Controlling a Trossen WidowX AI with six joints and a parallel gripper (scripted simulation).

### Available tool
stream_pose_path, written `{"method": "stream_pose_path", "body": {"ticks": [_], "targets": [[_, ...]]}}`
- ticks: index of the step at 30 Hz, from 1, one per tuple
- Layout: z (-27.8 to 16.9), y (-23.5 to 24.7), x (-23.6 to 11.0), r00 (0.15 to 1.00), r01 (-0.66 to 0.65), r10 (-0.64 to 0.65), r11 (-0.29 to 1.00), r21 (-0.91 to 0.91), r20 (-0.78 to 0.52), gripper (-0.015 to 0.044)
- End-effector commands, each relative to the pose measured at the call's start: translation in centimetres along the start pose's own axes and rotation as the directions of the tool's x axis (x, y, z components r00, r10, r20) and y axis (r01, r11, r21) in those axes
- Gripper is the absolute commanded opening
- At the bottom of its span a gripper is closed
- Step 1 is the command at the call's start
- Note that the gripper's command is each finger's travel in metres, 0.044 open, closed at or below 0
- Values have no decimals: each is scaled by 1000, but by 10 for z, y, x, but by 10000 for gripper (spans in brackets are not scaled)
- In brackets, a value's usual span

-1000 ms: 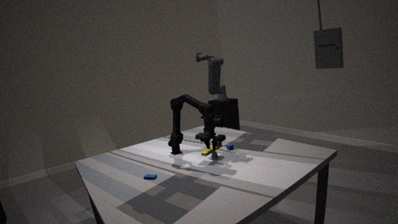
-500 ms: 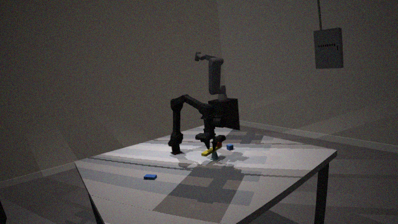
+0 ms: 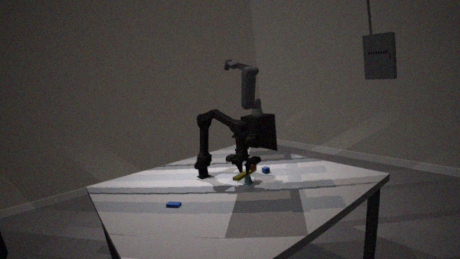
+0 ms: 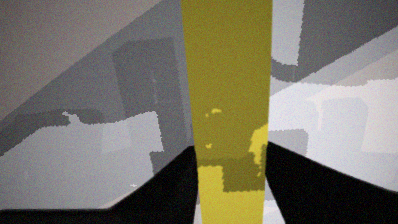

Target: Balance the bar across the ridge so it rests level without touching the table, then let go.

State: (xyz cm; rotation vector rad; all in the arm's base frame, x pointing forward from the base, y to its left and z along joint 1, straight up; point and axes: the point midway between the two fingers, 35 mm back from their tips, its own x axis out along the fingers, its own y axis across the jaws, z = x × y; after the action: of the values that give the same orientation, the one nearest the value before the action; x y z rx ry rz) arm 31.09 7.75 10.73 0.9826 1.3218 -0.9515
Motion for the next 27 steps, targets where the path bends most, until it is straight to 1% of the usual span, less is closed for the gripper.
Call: {"method": "stream_pose_path", "body": {"ticks": [1,27], "targets": [[-1,0,0,1000,-3,3,1000,2,-4,0],[-1,0,2,1000,-3,3,1000,2,-4,0]]}}
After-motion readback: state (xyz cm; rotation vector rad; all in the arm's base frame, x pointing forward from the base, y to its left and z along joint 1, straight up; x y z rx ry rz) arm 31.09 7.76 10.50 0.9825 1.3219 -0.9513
